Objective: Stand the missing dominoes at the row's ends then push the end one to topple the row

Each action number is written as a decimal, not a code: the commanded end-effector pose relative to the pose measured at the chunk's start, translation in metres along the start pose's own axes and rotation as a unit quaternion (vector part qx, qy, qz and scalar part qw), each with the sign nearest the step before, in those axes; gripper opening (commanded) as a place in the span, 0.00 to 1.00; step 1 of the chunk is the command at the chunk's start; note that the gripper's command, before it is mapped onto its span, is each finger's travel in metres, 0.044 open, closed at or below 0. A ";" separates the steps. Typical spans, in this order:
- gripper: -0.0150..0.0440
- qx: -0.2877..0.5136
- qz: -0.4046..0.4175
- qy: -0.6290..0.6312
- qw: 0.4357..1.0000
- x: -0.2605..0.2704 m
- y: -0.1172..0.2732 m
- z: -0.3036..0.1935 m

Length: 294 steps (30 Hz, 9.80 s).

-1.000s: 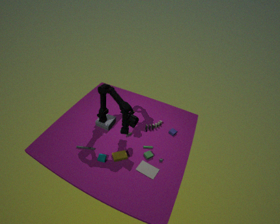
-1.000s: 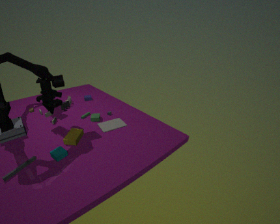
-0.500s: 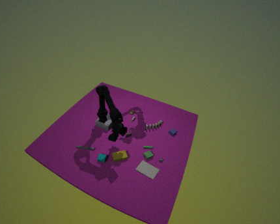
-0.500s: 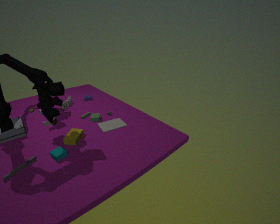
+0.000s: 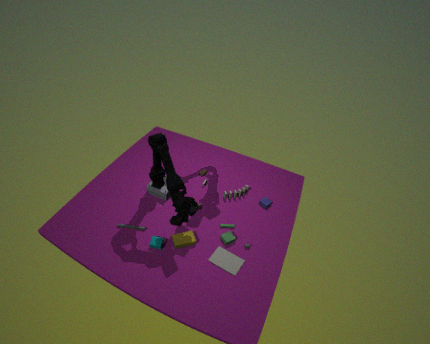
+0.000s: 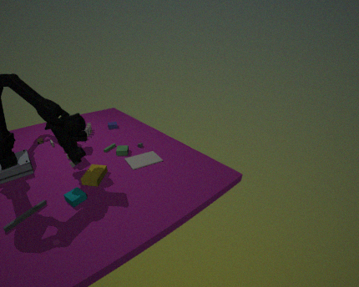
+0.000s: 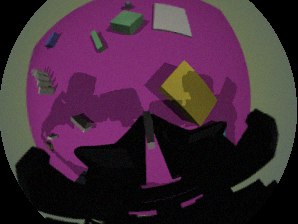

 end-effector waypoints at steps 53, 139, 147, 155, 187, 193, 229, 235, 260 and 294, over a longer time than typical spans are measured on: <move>0.30 -0.463 0.055 -0.024 0.884 -0.035 -0.043 -0.076; 1.00 -0.565 0.053 0.030 0.823 -0.008 -0.036 -0.146; 1.00 -0.560 0.059 0.016 0.826 -0.008 -0.011 -0.134; 1.00 -0.455 0.103 -0.191 0.864 -0.053 -0.013 -0.071; 1.00 0.094 -0.129 -0.662 0.732 0.017 0.064 -0.010; 1.00 0.094 -0.129 -0.662 0.732 0.017 0.064 -0.010; 0.69 0.094 -0.129 -0.662 0.733 0.012 -0.012 -0.035; 0.44 0.094 -0.129 -0.662 0.733 0.012 -0.012 -0.035; 0.44 0.095 -0.126 -0.660 0.734 0.022 0.116 0.008; 0.44 0.149 0.026 0.291 0.945 0.306 0.044 0.134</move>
Point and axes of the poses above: the point midway between the two fingers, 35 mm back from their tips, its own y axis back along the fingers, its own x axis across the jaws, z = x × y, the point moved 7 cm from there along y, back along the fingers, and after that the axes turned 2 degrees about -y, right-handed, at the moved point
